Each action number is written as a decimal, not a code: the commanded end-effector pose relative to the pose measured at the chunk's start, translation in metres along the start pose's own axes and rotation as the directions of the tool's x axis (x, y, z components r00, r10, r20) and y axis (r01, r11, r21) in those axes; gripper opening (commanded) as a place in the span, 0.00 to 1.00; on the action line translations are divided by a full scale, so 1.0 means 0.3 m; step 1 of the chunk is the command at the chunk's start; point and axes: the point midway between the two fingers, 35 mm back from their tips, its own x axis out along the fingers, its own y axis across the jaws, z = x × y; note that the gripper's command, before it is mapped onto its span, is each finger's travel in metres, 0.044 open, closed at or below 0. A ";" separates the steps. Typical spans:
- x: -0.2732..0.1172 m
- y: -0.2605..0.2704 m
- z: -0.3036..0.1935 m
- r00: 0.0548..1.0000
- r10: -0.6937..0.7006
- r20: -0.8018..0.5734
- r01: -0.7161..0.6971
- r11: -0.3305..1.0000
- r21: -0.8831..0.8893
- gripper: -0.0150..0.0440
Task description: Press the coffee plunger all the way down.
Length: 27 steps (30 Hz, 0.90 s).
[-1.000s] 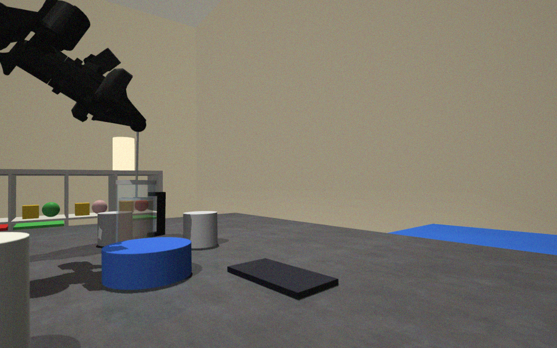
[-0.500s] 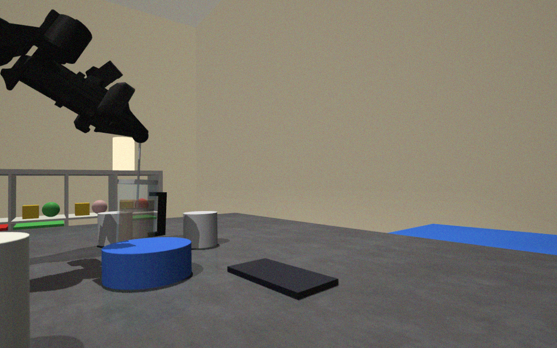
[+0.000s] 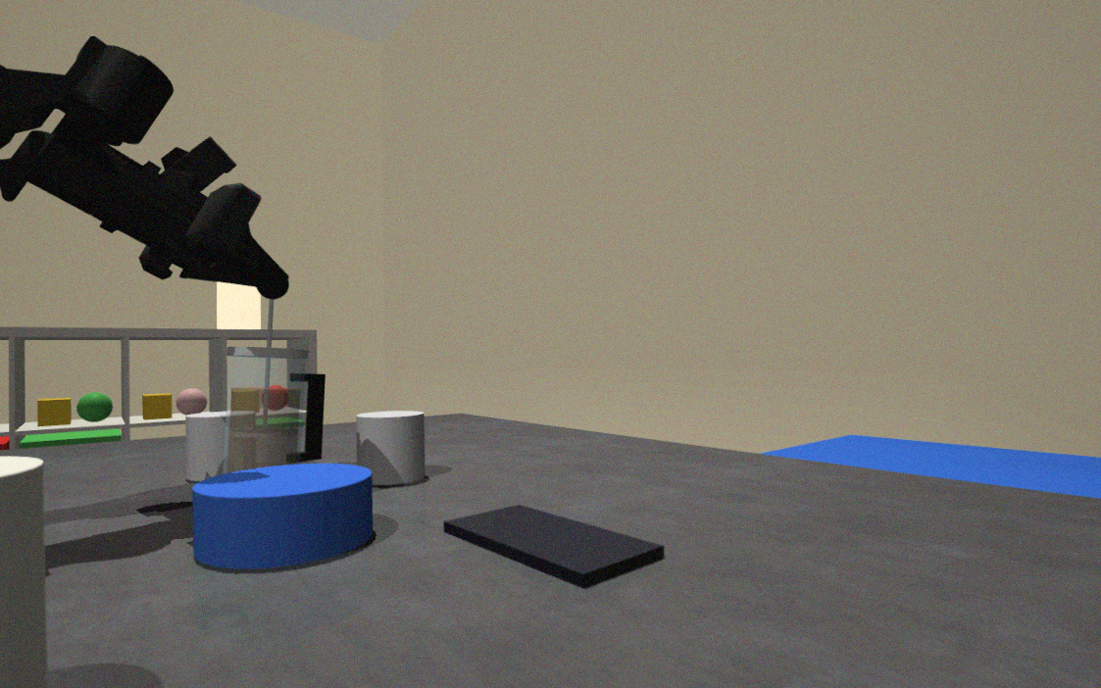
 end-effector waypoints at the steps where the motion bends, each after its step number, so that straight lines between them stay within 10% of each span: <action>1: 0.030 0.001 -0.073 0.999 0.003 -0.050 -0.003 1.000 -0.007 0.47; 27: 0.070 -0.002 -0.093 0.999 0.003 -0.049 -0.003 1.000 -0.007 0.47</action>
